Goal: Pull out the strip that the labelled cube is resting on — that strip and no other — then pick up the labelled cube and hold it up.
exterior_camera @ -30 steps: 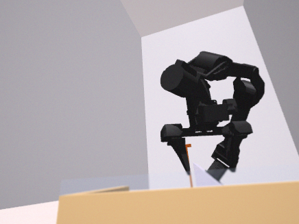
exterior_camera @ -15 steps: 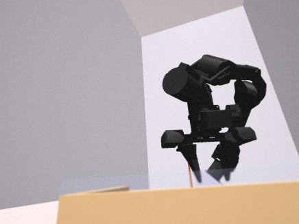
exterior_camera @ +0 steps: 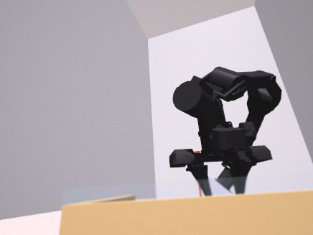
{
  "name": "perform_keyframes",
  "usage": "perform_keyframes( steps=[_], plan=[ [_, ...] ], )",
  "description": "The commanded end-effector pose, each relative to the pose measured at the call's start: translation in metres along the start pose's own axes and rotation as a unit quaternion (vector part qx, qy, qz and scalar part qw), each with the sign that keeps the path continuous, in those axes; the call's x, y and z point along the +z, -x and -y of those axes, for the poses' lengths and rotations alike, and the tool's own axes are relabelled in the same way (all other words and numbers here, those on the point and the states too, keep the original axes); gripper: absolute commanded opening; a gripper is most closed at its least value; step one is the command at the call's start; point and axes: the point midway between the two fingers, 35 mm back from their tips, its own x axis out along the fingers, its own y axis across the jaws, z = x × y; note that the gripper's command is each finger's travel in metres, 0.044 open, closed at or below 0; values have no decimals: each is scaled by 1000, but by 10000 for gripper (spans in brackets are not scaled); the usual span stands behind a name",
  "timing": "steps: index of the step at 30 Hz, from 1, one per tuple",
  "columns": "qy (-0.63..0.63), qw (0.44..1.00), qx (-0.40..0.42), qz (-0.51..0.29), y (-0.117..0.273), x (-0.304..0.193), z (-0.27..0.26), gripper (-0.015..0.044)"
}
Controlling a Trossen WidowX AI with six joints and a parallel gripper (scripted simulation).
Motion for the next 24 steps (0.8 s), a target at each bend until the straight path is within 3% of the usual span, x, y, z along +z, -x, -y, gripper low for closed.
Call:
perform_keyframes(
  steps=[1, 7, 11, 17, 21, 24],
  plan=[
    [-4, 1000, 2, 1, -6, -1, 0, 250],
    [-4, 1000, 2, 1, -14, -1, -1, 250],
    [0, 1000, 1, 0, -11, -1, -1, 145],
    [0, 1000, 1, 0, -11, -1, -1, 105],
    [0, 1000, 1, 0, -9, -3, -1, 0],
    [-1, 1000, 0, -1, 2, -15, -5, 0]
  ],
)
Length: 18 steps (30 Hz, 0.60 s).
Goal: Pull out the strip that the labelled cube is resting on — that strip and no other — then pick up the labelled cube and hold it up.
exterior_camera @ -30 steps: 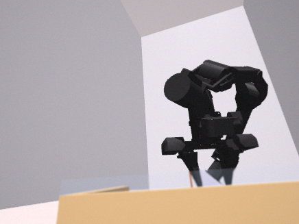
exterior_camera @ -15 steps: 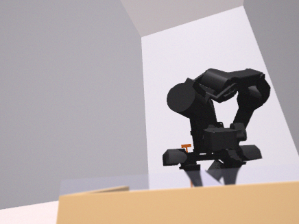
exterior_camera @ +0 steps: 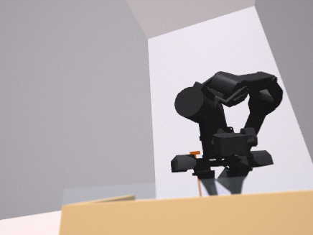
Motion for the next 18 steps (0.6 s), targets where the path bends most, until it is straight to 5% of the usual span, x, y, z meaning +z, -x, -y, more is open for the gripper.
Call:
perform_keyframes(
  steps=[1, 18],
  plan=[
    [-2, 1000, -3, 1, 14, -14, -3, 0],
    [-6, 1000, -1, 1, 40, -67, -23, 0]
  ],
)
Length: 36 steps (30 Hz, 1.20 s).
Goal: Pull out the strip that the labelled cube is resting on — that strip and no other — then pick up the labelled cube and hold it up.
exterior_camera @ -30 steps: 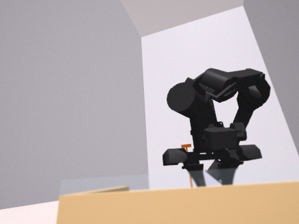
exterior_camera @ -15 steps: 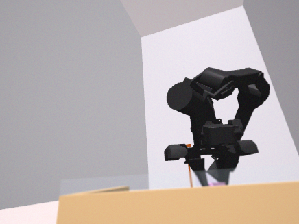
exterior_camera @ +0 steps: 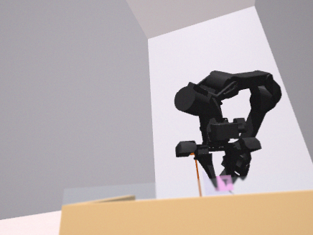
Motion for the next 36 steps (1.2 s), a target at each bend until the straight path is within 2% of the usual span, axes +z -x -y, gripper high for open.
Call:
perform_keyframes(
  steps=[1, 10, 18, 36],
  plan=[
    [1, 1000, -2, 0, 2, -13, -3, 0],
    [0, 1000, -2, 0, 2, -35, -11, 0],
    [0, 1000, -2, -1, 36, -35, -11, 0],
    [0, 1000, -2, -1, 37, -35, -11, 0]
  ],
)
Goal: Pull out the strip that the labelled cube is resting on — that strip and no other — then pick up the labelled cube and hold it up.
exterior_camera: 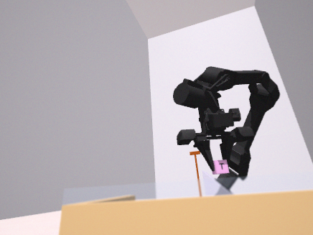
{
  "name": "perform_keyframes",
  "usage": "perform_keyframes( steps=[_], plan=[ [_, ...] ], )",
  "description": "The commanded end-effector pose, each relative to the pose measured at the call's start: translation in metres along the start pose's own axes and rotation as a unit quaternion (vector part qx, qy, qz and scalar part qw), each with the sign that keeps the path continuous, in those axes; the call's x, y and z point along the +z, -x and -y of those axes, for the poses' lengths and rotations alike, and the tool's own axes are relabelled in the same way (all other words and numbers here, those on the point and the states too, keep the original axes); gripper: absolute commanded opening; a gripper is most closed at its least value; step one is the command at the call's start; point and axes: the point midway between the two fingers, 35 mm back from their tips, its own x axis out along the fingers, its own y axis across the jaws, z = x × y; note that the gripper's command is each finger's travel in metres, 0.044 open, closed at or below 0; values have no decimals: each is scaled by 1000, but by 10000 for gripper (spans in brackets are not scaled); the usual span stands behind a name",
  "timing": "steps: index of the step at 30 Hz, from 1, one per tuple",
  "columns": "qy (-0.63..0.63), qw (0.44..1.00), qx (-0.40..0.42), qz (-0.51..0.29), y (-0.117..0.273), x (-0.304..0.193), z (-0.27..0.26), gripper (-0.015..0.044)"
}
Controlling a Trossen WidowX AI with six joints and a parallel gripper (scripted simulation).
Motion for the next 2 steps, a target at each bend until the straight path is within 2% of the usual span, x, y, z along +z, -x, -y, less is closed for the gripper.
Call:
perform_keyframes(
  steps=[1, 2],
  plan=[
    [2, 1000, -1, -1, 0, 0, 0, 0],
    [2, 1000, -1, -1, 0, 0, 0, 0]
  ],
)
